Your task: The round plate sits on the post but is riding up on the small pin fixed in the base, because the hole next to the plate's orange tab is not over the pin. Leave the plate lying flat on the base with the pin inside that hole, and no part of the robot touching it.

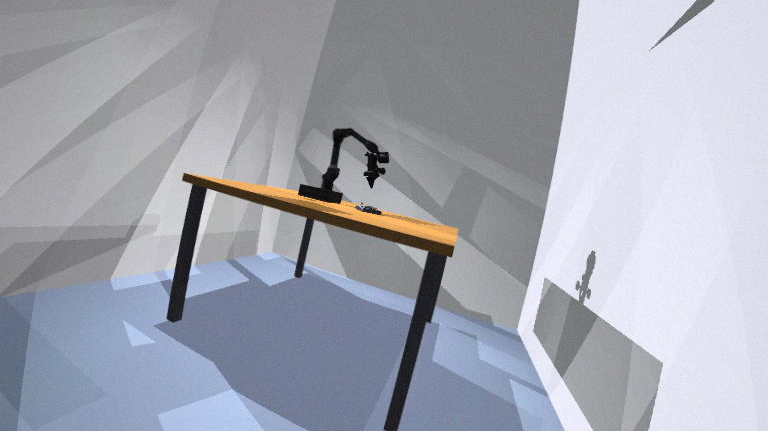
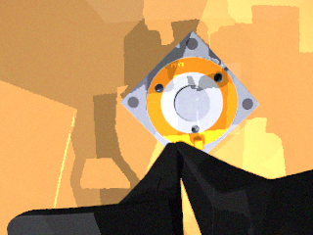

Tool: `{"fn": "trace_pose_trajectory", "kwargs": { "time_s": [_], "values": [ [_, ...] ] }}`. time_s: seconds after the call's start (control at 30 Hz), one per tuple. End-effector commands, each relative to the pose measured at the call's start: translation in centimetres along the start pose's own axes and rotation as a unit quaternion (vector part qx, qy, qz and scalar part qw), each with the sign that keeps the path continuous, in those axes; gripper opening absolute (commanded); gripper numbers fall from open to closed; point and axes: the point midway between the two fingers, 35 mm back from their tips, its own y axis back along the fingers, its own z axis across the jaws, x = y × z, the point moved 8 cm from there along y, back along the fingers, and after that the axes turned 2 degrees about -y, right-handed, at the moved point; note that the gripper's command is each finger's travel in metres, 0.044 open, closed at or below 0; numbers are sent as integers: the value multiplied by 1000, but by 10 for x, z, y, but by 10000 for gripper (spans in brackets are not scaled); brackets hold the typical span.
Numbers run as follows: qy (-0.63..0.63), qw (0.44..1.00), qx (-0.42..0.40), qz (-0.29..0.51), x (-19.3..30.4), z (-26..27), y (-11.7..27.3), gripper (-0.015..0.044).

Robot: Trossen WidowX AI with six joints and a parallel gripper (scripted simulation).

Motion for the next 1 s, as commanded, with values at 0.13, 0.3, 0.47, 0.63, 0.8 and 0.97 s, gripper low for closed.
{"fn": "trace_pose_trajectory", "kwargs": {
  "time_s": [0.13, 0.3, 0.47, 0.63, 0.8, 0.97],
  "values": [
    [-47, 994, 44, 92, 22, -10, -50, 0],
    [-47, 994, 44, 92, 23, -9, -65, 0],
    [-47, 994, 44, 92, 29, -9, -94, 0],
    [-47, 994, 44, 92, 30, -10, -97, 0],
    [-47, 994, 44, 92, 31, -13, -97, 0],
    [-47, 994, 44, 92, 34, -20, -96, 0]
  ]
}}
